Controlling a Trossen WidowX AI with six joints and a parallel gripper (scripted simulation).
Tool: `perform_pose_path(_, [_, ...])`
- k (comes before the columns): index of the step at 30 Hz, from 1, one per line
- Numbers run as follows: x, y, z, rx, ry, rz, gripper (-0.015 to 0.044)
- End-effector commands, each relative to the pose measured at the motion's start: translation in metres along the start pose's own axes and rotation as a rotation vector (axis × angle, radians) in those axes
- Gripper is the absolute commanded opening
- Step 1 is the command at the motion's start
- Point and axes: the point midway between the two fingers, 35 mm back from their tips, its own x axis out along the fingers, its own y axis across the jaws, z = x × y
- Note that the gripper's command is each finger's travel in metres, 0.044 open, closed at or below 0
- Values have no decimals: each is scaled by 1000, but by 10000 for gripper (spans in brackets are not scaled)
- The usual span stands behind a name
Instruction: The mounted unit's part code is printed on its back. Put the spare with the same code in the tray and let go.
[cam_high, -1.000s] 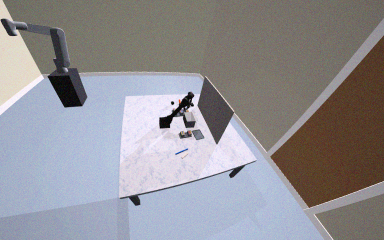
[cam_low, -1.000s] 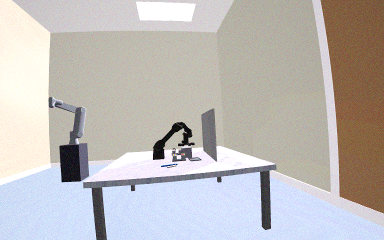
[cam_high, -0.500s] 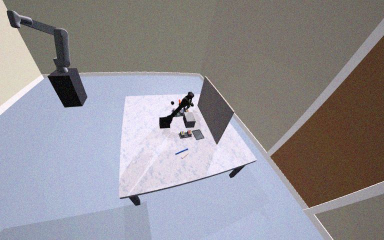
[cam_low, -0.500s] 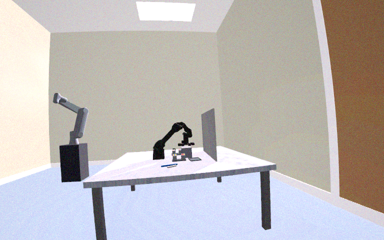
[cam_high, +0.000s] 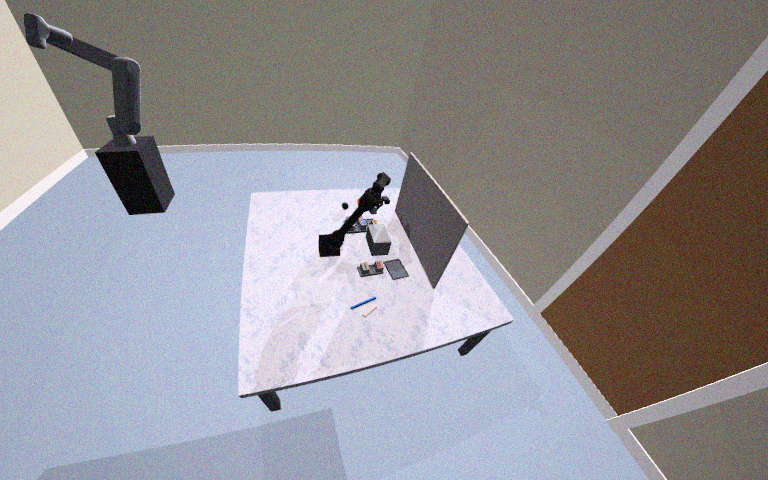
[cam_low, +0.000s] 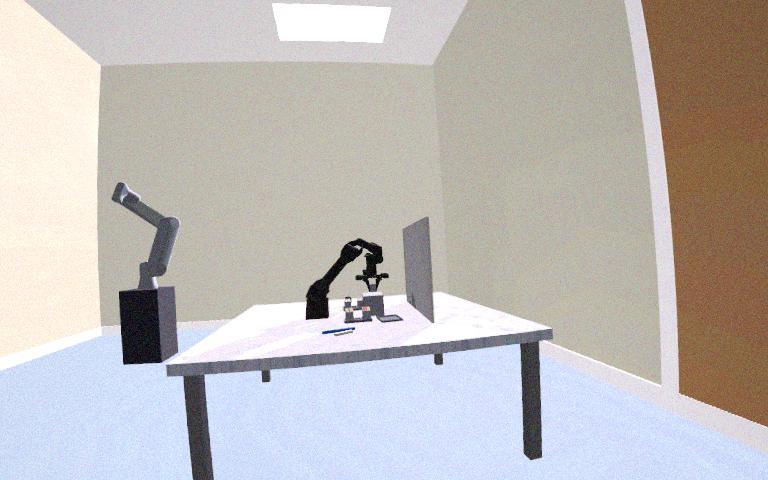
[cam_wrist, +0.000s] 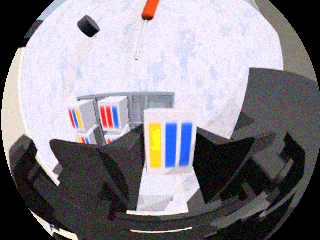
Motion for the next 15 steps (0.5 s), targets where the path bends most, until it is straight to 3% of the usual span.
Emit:
perform_pose_path(1, [-10, 1, 0, 4, -4, 5, 0])
perform_pose_path(6, [-9, 1, 0, 0, 0, 0, 0])
perform_pose_path(15, [-43, 3, -4, 4, -4, 5, 0])
